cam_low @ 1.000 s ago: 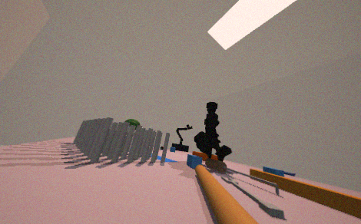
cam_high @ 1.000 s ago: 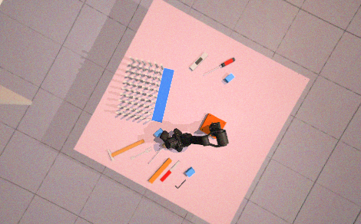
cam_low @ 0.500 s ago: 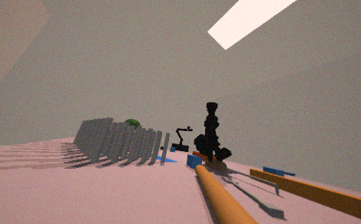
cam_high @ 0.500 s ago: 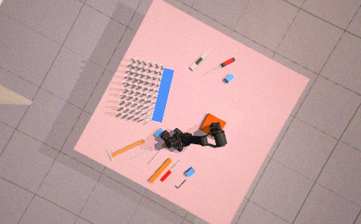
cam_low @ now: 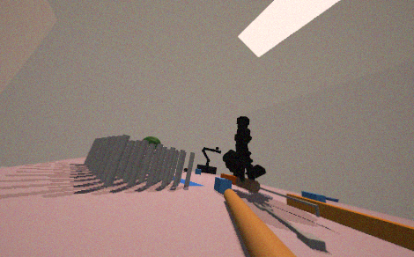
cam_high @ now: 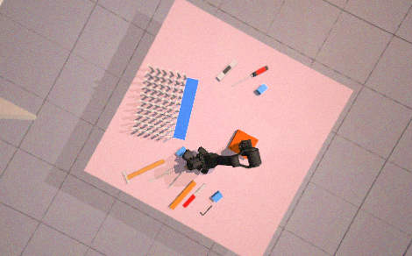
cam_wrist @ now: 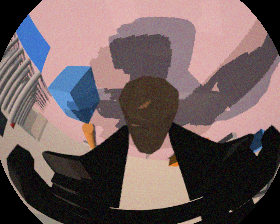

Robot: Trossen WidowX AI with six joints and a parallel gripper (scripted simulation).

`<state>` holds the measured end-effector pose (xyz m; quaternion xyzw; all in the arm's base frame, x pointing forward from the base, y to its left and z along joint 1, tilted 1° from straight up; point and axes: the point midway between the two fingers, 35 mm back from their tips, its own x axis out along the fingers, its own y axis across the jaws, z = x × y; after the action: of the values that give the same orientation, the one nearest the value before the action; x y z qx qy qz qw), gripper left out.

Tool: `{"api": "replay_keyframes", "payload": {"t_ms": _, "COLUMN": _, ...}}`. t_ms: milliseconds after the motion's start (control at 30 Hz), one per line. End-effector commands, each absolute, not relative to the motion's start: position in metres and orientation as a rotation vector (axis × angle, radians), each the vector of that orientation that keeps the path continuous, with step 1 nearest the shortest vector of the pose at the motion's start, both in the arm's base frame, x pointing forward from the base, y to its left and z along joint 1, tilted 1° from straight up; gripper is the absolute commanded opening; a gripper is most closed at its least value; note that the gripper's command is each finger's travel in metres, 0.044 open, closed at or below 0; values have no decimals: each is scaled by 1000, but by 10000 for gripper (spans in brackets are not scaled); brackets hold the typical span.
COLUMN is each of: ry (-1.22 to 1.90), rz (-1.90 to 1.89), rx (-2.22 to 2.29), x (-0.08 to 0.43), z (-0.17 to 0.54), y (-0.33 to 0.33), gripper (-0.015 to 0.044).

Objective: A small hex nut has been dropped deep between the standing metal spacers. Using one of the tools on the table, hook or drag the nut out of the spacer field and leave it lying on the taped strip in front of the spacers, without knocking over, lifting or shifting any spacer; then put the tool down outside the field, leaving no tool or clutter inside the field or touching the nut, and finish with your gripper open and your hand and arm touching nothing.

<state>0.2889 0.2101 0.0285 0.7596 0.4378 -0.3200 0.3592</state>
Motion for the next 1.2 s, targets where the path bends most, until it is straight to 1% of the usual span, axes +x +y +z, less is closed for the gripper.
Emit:
{"api": "replay_keyframes", "payload": {"t_ms": 0, "ry": 1123, "rz": -791, "rx": 1977, "x": 297, "z": 57, "y": 215, "gripper": 0}}
{"api": "replay_keyframes", "payload": {"t_ms": 300, "ry": 1124, "rz": -788, "rx": 1978, "x": 298, "z": 116, "y": 215, "gripper": 0}}
{"api": "replay_keyframes", "payload": {"t_ms": 600, "ry": 1124, "rz": -787, "rx": 1977, "x": 286, "z": 176, "y": 207, "gripper": 0}}
{"api": "replay_keyframes", "payload": {"t_ms": 800, "ry": 1115, "rz": -791, "rx": 1983, "x": 286, "z": 180, "y": 203, "gripper": 0}}
{"api": "replay_keyframes", "payload": {"t_ms": 1167, "ry": 966, "rz": -863, "rx": 2075, "x": 308, "z": 183, "y": 145, "gripper": 0}}
